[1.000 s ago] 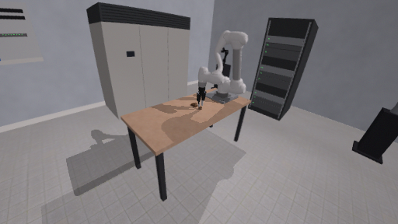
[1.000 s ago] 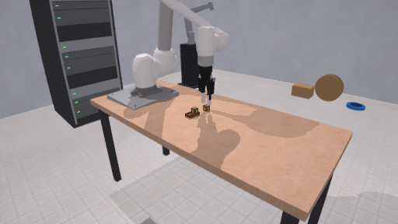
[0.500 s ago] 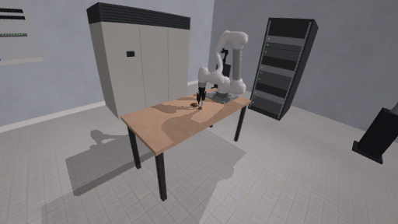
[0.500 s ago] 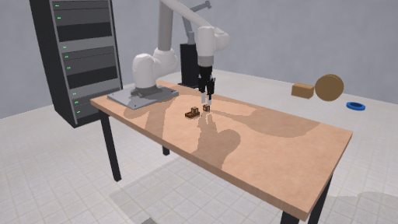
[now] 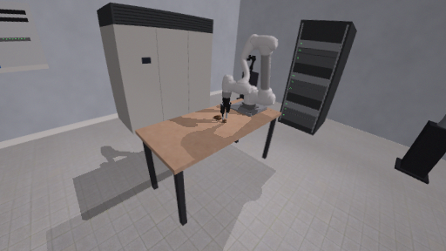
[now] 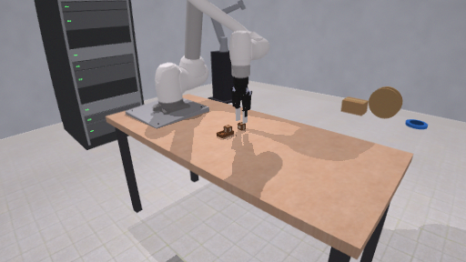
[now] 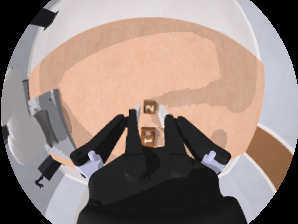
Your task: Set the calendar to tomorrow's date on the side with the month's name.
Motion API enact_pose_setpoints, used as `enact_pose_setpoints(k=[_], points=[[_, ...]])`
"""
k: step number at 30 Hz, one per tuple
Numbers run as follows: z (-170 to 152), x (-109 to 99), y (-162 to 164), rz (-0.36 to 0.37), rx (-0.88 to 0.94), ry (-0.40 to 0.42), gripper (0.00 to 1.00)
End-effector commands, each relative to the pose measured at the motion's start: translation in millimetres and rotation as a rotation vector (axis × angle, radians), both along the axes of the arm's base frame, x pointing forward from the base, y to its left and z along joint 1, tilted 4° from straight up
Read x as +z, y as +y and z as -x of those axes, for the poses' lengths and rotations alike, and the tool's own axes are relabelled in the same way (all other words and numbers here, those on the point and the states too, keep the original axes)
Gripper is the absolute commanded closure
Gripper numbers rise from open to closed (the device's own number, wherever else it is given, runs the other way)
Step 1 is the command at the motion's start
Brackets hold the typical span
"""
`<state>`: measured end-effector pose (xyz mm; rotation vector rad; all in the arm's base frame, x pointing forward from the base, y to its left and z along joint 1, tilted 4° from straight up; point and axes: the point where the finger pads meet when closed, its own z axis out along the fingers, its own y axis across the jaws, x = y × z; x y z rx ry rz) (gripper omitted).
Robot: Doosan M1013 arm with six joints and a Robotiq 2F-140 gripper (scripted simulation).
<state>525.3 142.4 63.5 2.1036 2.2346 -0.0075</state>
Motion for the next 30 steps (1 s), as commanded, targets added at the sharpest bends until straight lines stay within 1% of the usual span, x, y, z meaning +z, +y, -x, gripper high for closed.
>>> enact_pose_setpoints(k=[1, 13, 23, 30], points=[[0.0, 0.0, 0.0, 0.0, 0.0, 0.0, 0.71], [-0.5, -9.7, -0.5, 0.0, 0.0, 0.0, 0.71], [-1.3, -26.5, -1.4, 0.0, 0.0, 0.0, 0.71], [-1.5, -29.8, -1.6, 0.0, 0.0, 0.0, 0.71]])
